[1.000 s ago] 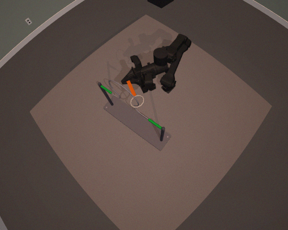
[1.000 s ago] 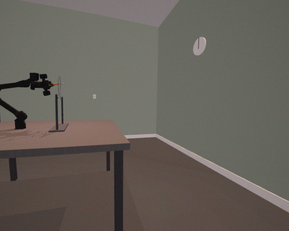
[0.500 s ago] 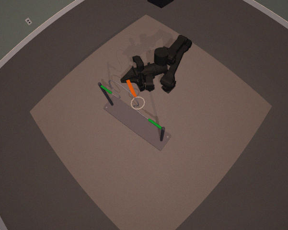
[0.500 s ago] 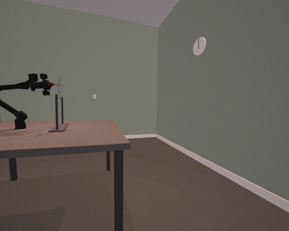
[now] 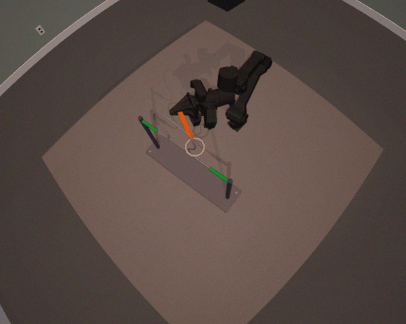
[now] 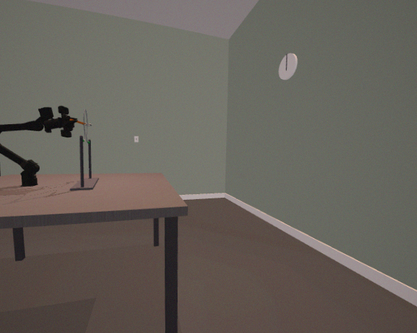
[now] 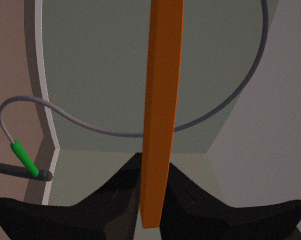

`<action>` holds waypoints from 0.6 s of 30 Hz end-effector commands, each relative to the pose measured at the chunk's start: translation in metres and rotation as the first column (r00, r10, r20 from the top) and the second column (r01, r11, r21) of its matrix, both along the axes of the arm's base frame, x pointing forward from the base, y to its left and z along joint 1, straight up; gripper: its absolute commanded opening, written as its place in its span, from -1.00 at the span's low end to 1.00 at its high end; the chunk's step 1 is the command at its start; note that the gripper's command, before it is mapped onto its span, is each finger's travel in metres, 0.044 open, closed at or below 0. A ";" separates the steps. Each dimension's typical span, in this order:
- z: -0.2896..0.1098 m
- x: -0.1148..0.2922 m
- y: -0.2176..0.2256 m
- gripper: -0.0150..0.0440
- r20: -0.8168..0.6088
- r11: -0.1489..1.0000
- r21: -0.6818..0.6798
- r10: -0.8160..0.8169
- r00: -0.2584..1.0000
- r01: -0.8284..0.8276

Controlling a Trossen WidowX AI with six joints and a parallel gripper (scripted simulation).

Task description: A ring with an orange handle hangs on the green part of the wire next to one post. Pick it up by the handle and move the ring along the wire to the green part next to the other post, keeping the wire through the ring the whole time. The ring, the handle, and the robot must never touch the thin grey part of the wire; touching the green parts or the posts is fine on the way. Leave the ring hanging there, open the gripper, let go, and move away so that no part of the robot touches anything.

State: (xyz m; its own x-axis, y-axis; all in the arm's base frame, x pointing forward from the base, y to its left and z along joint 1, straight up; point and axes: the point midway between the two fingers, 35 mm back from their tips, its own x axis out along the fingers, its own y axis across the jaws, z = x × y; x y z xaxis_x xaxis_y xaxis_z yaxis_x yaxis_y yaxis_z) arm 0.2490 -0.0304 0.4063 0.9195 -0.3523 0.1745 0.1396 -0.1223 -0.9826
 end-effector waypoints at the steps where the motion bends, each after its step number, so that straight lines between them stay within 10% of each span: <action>1: 0.002 0.000 0.001 -1.00 0.011 0.998 -0.059 0.002 1.000 -0.002; 18: 0.009 -0.001 0.002 -1.00 0.041 0.962 -0.273 0.004 0.999 0.007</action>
State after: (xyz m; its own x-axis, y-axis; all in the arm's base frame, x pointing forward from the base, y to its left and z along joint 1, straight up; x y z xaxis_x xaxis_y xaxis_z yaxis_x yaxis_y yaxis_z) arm 0.2486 -0.0293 0.4139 0.9111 -0.3031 0.2793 0.1694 -0.3422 -0.9242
